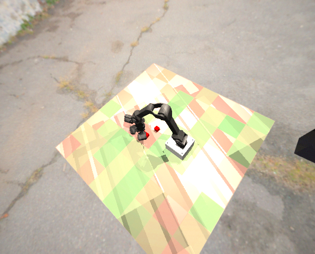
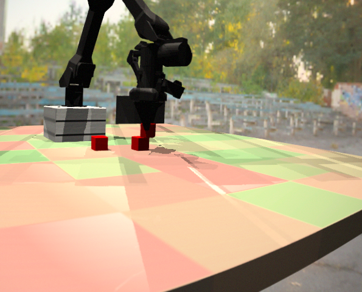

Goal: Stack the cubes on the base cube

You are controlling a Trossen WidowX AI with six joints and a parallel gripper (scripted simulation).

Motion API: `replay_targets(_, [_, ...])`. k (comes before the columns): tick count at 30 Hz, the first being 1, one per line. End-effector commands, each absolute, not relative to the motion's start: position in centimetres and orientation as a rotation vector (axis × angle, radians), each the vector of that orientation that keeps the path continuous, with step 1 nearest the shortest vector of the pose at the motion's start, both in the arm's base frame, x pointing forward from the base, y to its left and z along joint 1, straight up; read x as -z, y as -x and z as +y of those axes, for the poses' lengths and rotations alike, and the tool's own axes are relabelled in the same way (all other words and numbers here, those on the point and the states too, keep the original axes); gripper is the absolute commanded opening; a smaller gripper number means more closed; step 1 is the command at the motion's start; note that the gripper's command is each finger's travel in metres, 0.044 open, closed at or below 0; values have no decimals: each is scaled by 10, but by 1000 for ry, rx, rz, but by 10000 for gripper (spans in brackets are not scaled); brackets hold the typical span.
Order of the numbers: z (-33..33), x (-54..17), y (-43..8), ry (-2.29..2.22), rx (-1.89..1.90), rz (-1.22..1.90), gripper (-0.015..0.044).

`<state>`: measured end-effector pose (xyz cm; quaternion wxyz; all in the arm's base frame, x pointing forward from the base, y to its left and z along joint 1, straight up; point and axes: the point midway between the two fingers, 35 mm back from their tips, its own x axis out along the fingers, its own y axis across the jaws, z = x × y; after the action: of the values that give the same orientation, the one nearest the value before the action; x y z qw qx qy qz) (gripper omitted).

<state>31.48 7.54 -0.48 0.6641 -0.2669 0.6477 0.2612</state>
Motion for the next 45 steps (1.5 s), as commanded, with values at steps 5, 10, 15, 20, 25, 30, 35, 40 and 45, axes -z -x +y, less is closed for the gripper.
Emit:
replay_targets(5, [76, 5, -315, 598, -592, 1462, 205])
replay_targets(10, [76, -3, -315, 602, -590, 1463, 205])
replay_targets(15, [75, -13, -314, 603, -590, 1463, 205])
replay_targets(20, [75, -24, -314, 603, -590, 1463, 205])
replay_targets(25, [71, -25, -313, 621, -607, 1455, 258])
replay_targets(30, [39, -38, -304, 755, -737, 1415, 265])
replay_targets(35, [9, -50, -290, 893, -871, 1364, 265])
replay_targets(40, [-18, -61, -273, 1029, -1004, 1303, 265])
replay_targets(45, [-34, -67, -259, 1122, -1096, 1254, 265])
